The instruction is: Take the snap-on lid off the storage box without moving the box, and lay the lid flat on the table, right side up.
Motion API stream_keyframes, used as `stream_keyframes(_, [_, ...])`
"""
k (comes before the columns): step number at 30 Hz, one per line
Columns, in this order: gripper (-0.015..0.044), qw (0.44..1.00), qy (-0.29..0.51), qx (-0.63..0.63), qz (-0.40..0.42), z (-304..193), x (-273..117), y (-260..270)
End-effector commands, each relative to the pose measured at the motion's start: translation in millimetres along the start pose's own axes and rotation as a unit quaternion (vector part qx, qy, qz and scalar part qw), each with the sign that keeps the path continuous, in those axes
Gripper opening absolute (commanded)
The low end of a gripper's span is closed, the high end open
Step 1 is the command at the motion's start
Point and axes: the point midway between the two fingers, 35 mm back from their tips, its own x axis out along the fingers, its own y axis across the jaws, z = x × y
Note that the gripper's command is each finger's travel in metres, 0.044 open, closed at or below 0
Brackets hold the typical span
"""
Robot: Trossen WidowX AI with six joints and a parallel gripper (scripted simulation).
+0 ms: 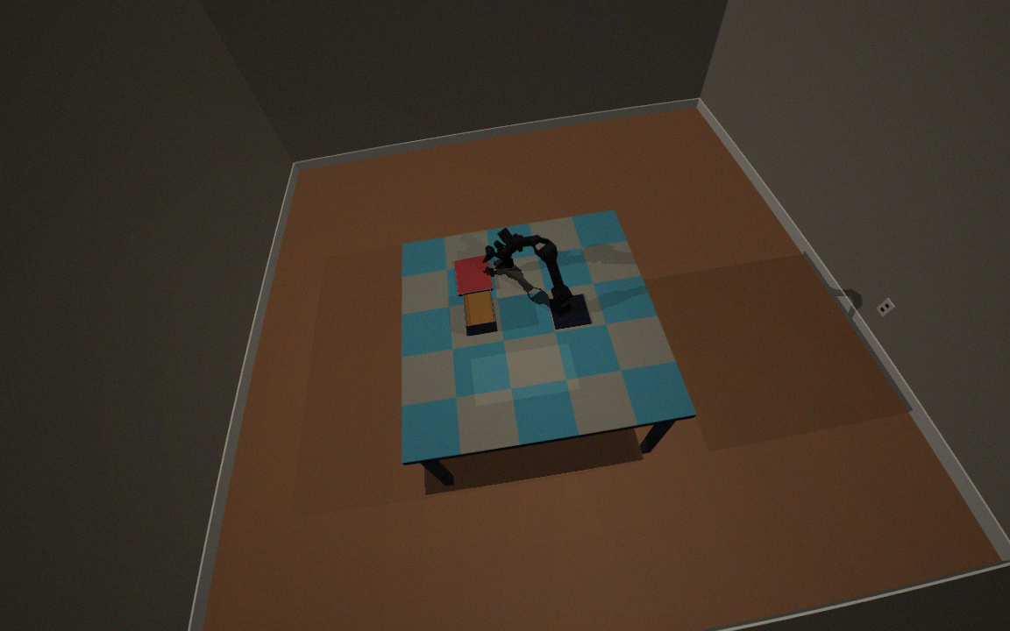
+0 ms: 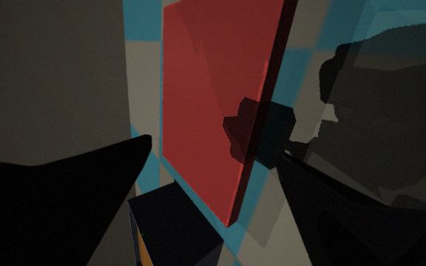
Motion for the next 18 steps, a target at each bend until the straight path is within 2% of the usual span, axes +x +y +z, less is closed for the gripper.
stream_keyframes(1, [0.044, 1.0, 0.002, 0.001, 0.0, -2, -7, -6])
stream_keyframes(18, [0.044, 1.0, 0.002, 0.001, -0.001, -2, -32, -29])
